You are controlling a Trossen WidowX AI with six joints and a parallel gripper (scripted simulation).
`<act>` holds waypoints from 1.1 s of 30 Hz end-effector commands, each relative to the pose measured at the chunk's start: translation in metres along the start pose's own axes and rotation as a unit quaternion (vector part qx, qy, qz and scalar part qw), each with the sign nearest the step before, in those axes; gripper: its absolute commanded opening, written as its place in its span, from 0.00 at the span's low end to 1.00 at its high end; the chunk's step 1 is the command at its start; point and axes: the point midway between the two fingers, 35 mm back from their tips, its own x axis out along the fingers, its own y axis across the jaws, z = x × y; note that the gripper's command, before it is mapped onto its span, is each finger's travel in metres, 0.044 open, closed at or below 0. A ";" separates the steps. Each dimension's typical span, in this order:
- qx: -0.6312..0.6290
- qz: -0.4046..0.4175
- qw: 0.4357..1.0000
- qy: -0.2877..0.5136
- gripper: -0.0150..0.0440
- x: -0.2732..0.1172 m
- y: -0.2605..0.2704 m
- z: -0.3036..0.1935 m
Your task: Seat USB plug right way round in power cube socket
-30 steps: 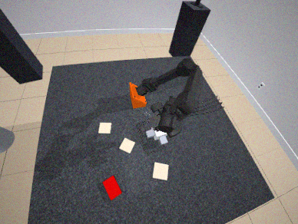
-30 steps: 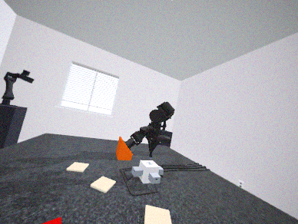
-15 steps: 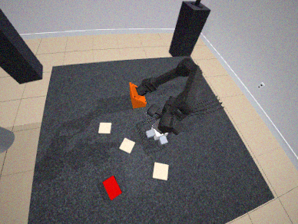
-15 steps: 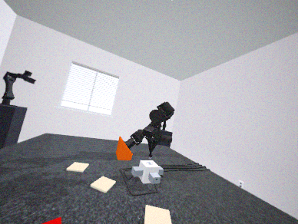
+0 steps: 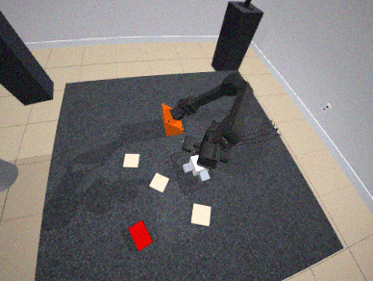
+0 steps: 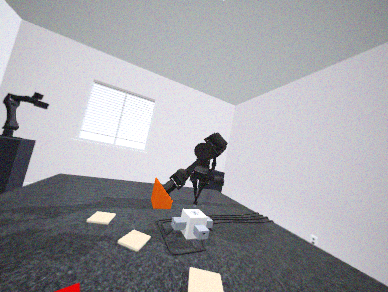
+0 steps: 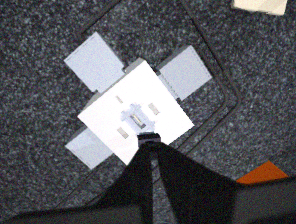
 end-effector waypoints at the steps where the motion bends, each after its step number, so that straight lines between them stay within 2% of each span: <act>1: -0.043 0.000 0.999 0.000 0.25 0.000 0.000 0.000; 17: -0.249 0.000 0.968 0.000 0.25 0.000 0.000 0.000; 33: -0.445 0.000 0.895 0.000 0.25 0.000 0.000 0.000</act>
